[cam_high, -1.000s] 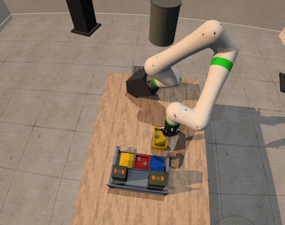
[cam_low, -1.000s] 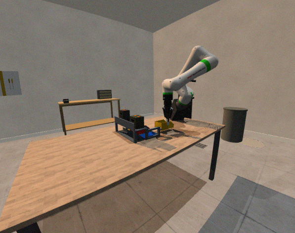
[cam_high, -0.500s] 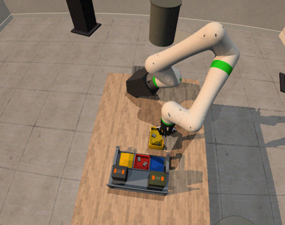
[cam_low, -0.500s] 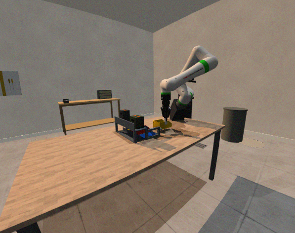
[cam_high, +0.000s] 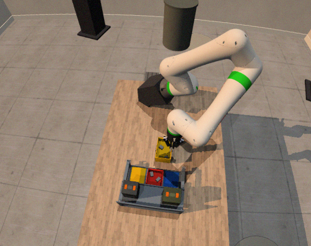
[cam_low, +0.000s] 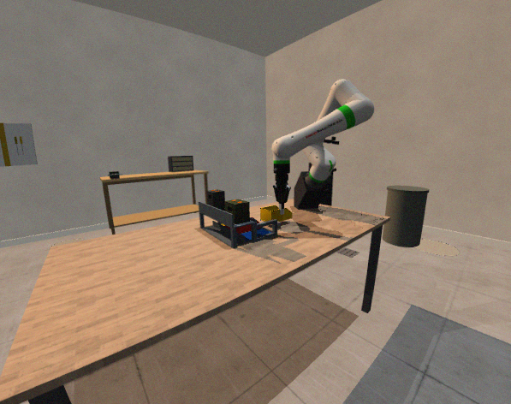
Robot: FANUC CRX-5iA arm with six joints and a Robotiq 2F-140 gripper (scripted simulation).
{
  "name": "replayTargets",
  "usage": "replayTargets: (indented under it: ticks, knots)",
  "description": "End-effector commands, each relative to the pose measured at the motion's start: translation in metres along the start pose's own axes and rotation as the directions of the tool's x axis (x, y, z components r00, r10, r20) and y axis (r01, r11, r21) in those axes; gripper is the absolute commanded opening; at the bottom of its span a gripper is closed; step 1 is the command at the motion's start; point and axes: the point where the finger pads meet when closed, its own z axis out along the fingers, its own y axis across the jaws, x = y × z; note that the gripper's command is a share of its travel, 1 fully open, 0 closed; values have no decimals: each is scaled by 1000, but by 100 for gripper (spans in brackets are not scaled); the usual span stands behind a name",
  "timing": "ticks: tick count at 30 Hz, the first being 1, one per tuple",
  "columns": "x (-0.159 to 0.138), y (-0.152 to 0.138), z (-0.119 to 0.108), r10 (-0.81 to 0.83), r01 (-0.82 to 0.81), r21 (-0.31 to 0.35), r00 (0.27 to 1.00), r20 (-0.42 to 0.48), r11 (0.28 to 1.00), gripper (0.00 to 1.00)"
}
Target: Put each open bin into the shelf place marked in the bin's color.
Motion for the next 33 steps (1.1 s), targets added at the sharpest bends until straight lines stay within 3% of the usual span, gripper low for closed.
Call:
replayTargets:
  ticks: [1,15,33]
  knots:
    - [0,-6,0,0,0,-1,1000,0,1000,0]
    - [2,-60,1,0,0,-1,1000,0,1000,0]
    - [4,-110,2,0,0,-1,1000,0,1000,0]
